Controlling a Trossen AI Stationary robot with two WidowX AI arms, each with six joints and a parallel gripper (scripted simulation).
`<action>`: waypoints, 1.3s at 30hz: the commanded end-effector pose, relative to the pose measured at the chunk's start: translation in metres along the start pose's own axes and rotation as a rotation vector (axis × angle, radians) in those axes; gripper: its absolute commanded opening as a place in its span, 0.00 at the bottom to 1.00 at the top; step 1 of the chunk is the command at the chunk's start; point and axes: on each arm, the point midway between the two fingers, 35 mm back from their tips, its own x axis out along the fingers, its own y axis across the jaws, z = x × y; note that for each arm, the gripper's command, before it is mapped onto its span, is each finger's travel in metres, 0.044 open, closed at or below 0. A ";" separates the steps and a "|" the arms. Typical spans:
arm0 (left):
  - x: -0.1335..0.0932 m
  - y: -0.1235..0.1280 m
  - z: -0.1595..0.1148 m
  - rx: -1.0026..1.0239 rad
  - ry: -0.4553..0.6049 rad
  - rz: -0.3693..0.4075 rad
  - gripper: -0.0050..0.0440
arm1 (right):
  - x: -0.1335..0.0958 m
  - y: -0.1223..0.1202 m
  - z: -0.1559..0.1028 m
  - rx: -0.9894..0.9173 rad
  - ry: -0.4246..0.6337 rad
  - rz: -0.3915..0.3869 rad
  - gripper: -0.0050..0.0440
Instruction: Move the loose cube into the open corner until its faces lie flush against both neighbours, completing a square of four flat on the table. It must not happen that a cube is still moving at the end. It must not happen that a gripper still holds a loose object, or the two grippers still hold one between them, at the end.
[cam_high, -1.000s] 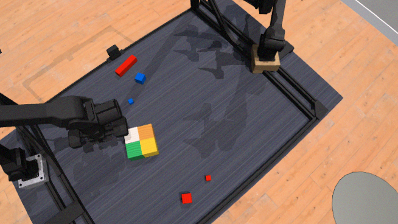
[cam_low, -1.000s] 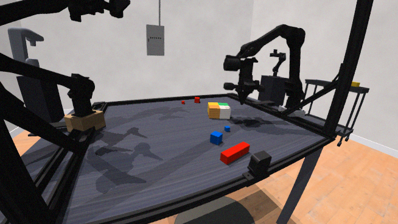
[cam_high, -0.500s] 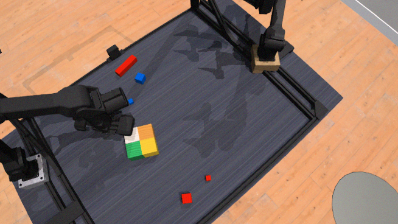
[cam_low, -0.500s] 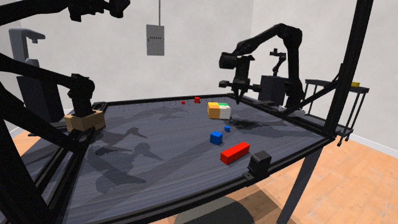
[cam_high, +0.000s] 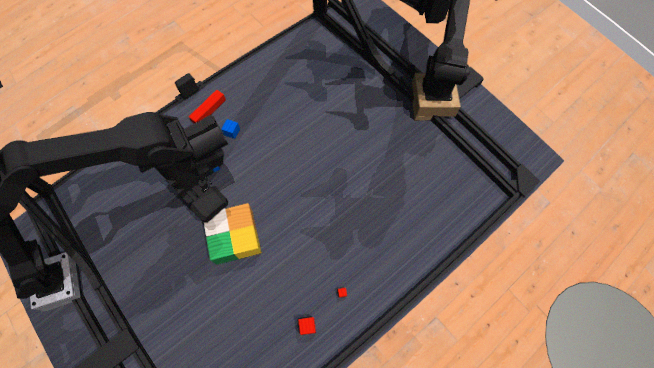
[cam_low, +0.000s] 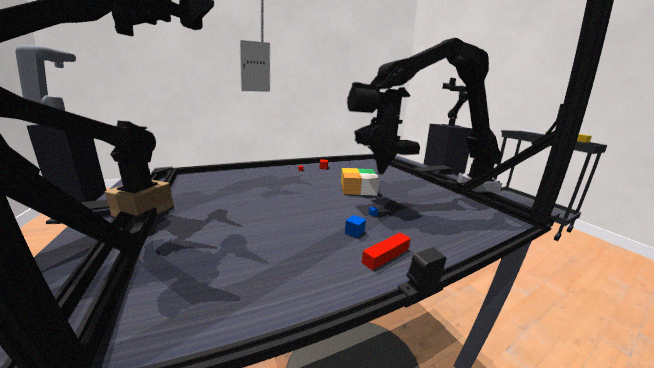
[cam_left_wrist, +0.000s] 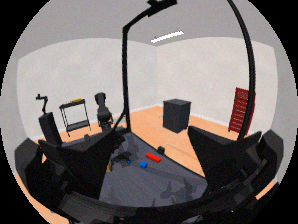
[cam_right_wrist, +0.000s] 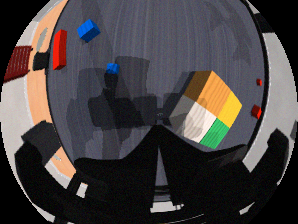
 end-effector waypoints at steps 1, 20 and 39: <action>0.000 0.000 0.000 -0.005 0.000 -0.002 0.92 | 0.004 0.007 0.013 0.194 0.013 0.003 0.10; 0.000 0.000 0.000 -0.005 0.000 -0.002 0.92 | 0.043 0.014 0.028 0.506 0.020 -0.001 0.10; 0.000 0.000 0.000 -0.005 0.000 -0.002 0.92 | 0.055 0.012 0.027 0.506 0.020 -0.001 0.10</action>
